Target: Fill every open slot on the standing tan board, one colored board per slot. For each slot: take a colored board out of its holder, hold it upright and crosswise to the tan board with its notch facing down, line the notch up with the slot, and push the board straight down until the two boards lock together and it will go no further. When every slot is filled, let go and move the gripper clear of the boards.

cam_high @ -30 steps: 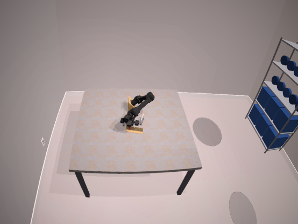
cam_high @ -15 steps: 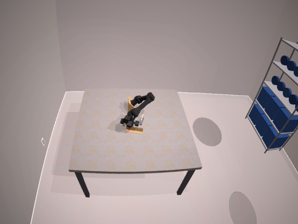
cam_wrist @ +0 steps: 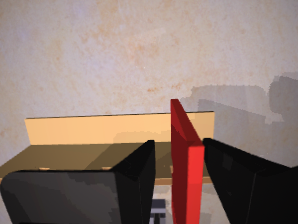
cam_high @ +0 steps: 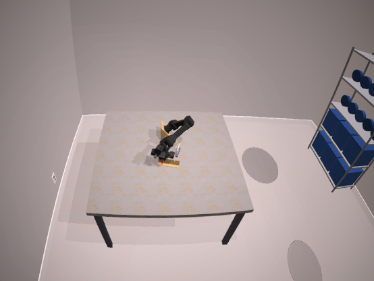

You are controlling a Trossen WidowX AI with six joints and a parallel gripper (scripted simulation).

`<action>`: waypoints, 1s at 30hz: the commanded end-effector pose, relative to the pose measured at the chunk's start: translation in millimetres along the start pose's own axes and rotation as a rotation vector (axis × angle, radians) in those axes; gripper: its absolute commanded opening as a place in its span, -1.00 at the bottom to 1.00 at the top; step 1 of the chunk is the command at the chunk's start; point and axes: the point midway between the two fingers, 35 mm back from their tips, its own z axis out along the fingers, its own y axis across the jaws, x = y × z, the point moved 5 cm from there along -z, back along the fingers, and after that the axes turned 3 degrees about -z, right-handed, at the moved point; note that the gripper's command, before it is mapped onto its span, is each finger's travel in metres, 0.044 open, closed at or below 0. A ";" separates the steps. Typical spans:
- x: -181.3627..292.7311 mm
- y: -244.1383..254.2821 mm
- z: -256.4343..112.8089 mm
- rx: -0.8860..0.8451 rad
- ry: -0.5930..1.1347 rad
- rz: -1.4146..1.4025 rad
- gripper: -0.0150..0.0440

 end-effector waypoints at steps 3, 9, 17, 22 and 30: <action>-0.1 0.1 -0.1 0.000 0.000 -0.001 0.08; -2.5 -0.8 -23.2 0.003 -0.006 -0.004 0.08; -0.4 -0.8 -78.5 0.001 -0.006 0.002 0.15; 17.3 1.3 -94.7 0.012 -0.026 0.002 0.15; 103.8 13.0 -114.9 0.013 -0.009 0.020 0.15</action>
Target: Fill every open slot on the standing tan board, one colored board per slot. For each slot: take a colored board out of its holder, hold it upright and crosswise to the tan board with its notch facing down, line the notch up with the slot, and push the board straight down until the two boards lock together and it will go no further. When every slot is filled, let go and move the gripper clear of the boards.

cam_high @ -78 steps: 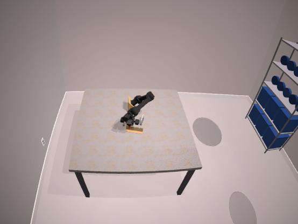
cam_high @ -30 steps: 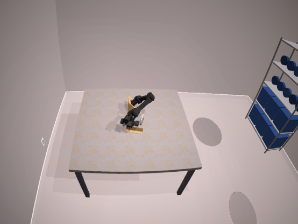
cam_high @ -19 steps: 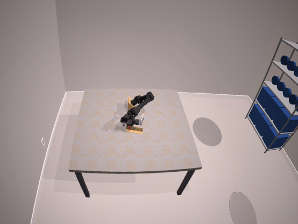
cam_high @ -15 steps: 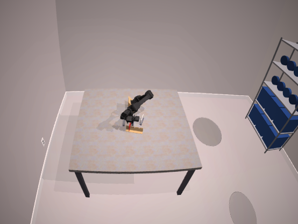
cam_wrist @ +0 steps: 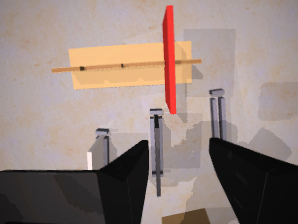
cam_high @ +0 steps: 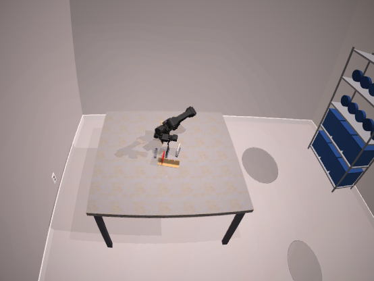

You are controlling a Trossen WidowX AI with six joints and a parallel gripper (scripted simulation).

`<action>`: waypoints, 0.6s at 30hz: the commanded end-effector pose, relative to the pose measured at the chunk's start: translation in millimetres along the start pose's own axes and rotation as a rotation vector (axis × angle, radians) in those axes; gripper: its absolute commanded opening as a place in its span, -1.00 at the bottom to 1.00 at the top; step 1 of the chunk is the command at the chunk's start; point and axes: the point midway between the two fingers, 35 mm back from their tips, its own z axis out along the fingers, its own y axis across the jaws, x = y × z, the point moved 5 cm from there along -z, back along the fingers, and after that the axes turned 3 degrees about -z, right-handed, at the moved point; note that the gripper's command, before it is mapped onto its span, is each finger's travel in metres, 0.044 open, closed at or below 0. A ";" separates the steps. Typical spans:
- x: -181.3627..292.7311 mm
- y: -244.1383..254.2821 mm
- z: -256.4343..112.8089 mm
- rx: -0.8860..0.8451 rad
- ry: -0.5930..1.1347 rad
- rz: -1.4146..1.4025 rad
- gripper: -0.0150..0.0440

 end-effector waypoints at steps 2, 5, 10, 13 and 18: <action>51.6 8.7 -3.3 -0.007 0.023 0.009 0.15; 88.0 15.8 -1.2 -0.015 0.032 0.013 0.15; 95.9 17.6 -0.1 -0.017 0.034 0.014 0.15; 94.5 17.4 20.0 -0.015 0.033 0.014 0.15; 98.1 19.1 66.9 -0.019 0.033 0.013 0.15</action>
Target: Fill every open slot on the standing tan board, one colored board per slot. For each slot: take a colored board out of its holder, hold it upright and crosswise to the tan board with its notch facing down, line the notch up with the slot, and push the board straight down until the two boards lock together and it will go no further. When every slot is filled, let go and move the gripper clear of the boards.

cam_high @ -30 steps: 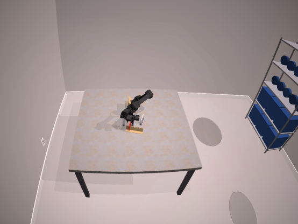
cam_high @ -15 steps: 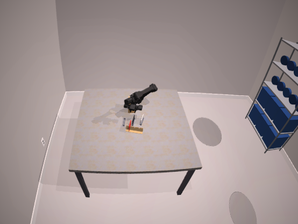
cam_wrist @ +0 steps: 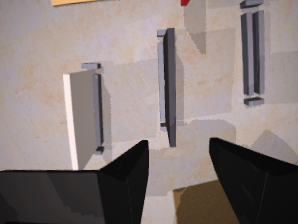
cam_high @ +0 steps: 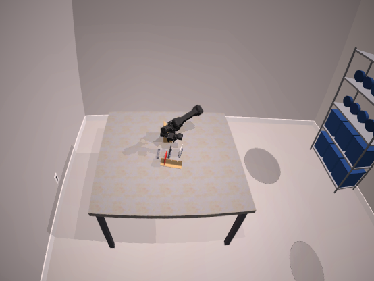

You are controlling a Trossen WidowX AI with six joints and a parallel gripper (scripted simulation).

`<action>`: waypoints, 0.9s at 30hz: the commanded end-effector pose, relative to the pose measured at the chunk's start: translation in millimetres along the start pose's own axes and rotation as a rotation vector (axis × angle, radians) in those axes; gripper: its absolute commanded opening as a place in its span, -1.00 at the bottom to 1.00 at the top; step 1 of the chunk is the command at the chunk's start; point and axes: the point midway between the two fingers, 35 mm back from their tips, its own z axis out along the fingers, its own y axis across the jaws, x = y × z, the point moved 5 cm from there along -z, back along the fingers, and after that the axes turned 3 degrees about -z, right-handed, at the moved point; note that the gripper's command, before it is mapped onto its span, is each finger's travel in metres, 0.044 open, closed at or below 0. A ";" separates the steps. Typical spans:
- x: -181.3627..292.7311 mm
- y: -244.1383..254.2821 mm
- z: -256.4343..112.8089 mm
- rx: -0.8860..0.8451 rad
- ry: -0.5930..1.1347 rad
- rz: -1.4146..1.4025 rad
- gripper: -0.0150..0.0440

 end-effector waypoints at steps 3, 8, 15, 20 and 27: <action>1.7 1.0 15.8 -0.002 -0.005 0.000 0.15; 0.1 -1.3 29.7 -0.003 -0.005 0.000 0.15; 0.1 -1.1 38.7 -0.003 -0.005 0.000 0.15; 0.1 -1.0 46.8 -0.003 -0.005 0.000 0.15; 0.2 -0.8 58.3 -0.003 -0.005 0.000 0.15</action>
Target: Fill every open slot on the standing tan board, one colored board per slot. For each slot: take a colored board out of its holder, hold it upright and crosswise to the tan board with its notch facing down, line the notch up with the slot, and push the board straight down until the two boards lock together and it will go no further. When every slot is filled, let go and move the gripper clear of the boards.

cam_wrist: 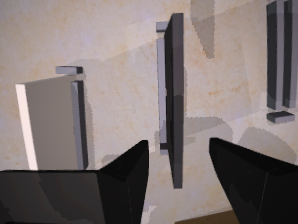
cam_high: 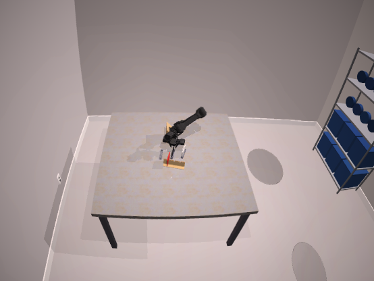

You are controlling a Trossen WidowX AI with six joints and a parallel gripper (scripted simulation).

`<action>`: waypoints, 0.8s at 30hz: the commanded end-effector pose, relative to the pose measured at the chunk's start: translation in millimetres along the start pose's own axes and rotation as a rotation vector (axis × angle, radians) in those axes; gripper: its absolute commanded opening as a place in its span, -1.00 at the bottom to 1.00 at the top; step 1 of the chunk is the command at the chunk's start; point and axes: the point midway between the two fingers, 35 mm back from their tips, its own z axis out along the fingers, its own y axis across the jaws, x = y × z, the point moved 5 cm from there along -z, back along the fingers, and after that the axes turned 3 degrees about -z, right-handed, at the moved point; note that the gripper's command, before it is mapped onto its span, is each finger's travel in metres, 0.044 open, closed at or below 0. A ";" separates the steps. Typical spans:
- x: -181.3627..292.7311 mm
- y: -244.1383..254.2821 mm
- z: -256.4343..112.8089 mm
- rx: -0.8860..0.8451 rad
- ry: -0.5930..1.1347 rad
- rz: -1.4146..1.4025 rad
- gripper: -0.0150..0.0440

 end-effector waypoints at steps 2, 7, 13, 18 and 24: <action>0.8 0.5 8.3 -0.005 0.004 0.005 0.15; 1.0 0.7 16.5 -0.005 0.004 0.005 0.15; 1.1 0.9 26.0 -0.006 0.004 0.005 0.15; 1.3 1.1 33.7 -0.006 0.004 0.005 0.15; 1.4 1.2 38.8 -0.006 0.004 0.005 0.06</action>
